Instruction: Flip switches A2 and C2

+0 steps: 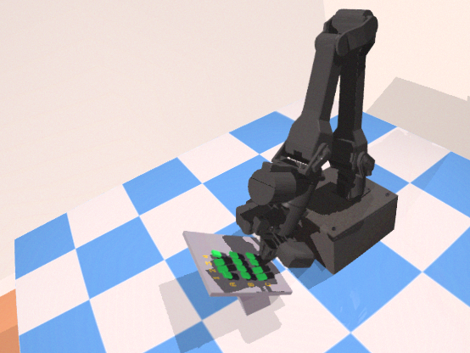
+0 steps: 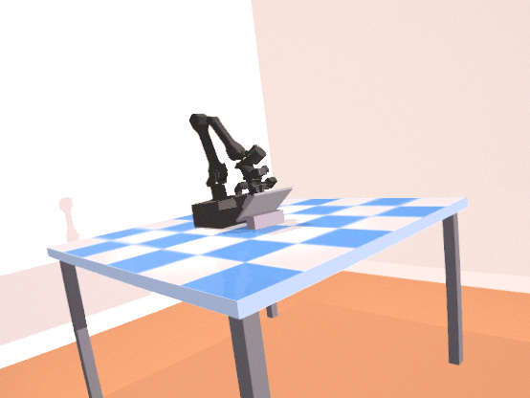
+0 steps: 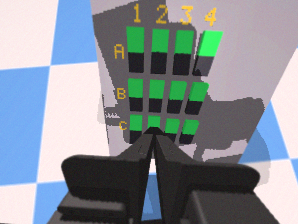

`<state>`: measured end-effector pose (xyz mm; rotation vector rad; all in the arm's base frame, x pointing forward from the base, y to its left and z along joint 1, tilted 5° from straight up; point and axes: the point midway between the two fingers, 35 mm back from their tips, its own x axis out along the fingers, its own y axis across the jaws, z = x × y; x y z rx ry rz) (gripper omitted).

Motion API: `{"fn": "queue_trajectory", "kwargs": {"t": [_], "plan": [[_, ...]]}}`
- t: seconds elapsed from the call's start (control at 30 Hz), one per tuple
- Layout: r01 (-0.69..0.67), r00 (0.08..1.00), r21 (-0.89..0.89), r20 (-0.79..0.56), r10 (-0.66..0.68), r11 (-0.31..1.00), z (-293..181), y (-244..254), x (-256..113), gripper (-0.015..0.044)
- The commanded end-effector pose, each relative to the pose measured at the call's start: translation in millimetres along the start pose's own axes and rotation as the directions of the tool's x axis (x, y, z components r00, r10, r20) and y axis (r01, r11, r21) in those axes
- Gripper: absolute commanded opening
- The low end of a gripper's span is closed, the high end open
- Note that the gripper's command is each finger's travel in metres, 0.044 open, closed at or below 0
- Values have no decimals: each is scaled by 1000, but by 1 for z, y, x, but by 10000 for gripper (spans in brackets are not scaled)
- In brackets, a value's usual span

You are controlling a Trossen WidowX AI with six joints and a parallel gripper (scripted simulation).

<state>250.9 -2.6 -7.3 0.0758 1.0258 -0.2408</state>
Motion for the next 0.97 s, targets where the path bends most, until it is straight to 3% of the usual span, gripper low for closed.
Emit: {"fn": "queue_trajectory", "kwargs": {"t": [0.0,0.17,0.47,0.93], "plan": [[0,1000,4,17,0,1000,3,1,-21,0],[-3,1000,2,28,3,1000,-2,0,-53,0],[-2,1000,2,30,2,1000,29,-11,-62,0],[-2,1000,2,30,2,1000,29,-11,-62,0]]}}
